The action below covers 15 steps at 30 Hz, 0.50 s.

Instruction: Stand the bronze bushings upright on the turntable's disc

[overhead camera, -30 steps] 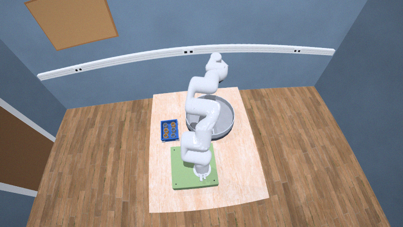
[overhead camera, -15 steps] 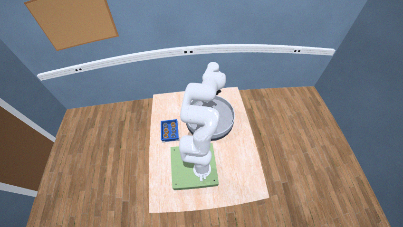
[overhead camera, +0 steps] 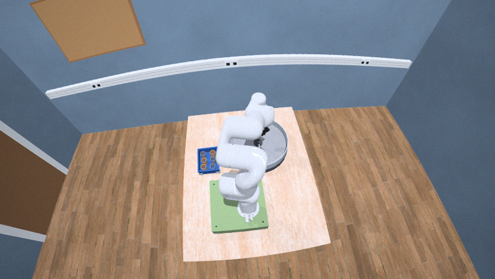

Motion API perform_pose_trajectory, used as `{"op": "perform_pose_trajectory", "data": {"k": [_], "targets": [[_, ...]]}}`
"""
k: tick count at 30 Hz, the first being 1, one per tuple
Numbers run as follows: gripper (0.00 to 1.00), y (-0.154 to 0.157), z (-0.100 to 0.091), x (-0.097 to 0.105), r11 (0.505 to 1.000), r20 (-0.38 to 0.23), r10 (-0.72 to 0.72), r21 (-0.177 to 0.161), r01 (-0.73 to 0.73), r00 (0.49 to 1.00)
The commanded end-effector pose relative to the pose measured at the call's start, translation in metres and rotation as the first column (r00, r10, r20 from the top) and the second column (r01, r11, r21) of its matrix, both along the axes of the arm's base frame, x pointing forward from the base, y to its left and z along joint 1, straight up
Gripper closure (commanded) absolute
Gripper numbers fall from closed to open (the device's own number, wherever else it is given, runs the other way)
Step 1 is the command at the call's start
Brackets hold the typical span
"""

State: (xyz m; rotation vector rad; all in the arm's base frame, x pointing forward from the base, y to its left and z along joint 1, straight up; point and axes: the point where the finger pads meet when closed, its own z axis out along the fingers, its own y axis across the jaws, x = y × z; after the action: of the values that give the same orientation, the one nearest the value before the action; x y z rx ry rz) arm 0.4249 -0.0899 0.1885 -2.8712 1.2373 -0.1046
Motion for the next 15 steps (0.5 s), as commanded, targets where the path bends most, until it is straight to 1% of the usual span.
{"op": "perform_pose_trajectory", "data": {"k": [1, 2, 4, 6, 15], "targets": [[0.0, 0.014, -0.02, -0.051, 0.999, -0.034, 0.043, 0.006, -0.043, 0.998], [0.0, 0.014, -0.02, -0.051, 0.999, -0.034, 0.043, 0.006, -0.043, 0.998], [0.0, 0.018, -0.028, -0.067, 0.998, -0.05, 0.058, 0.01, -0.057, 0.997], [0.0, 0.02, -0.032, -0.075, 0.998, -0.058, 0.065, 0.012, -0.064, 0.996], [0.0, 0.021, -0.033, -0.078, 0.998, -0.06, 0.067, 0.012, -0.067, 0.996]]}}
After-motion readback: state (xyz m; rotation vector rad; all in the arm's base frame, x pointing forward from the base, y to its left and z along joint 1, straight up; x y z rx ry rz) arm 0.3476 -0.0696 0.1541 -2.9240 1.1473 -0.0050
